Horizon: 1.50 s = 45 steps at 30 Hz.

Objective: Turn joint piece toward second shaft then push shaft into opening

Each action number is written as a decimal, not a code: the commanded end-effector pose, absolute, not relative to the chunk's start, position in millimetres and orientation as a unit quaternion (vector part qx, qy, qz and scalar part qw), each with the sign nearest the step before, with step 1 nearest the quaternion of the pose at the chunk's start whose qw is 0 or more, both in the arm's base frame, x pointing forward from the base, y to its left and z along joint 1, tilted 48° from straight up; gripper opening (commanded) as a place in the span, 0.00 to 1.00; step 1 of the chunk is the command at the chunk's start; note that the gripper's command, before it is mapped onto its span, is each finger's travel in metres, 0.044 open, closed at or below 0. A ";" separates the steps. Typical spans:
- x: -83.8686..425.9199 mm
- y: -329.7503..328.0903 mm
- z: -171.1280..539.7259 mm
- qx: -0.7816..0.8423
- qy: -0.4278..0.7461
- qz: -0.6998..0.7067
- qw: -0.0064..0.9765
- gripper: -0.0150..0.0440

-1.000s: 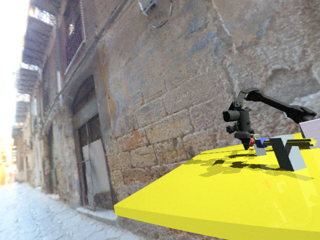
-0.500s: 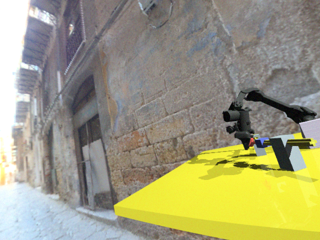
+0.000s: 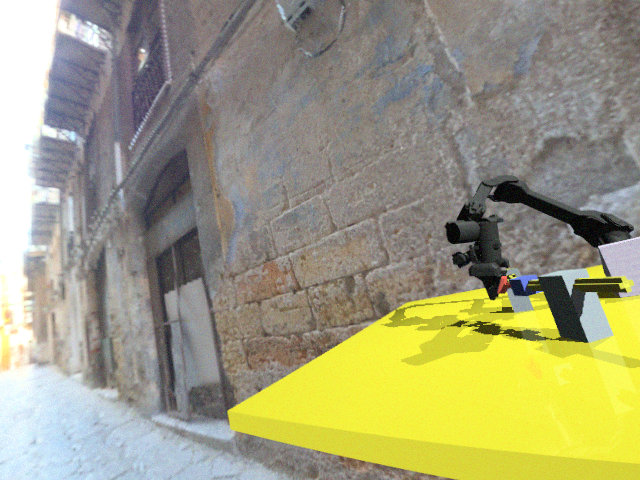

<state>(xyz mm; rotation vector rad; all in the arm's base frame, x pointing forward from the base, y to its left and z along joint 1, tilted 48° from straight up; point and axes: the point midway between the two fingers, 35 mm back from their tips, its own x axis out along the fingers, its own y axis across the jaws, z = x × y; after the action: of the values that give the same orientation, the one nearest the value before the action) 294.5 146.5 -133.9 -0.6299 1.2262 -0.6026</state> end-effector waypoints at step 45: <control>294.5 146.5 -133.9 -0.286 0.557 -0.274 0.730 0.25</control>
<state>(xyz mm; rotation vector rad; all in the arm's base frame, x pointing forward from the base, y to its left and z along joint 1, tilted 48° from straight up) 294.5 146.5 -133.9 -0.6299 1.2263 -0.6026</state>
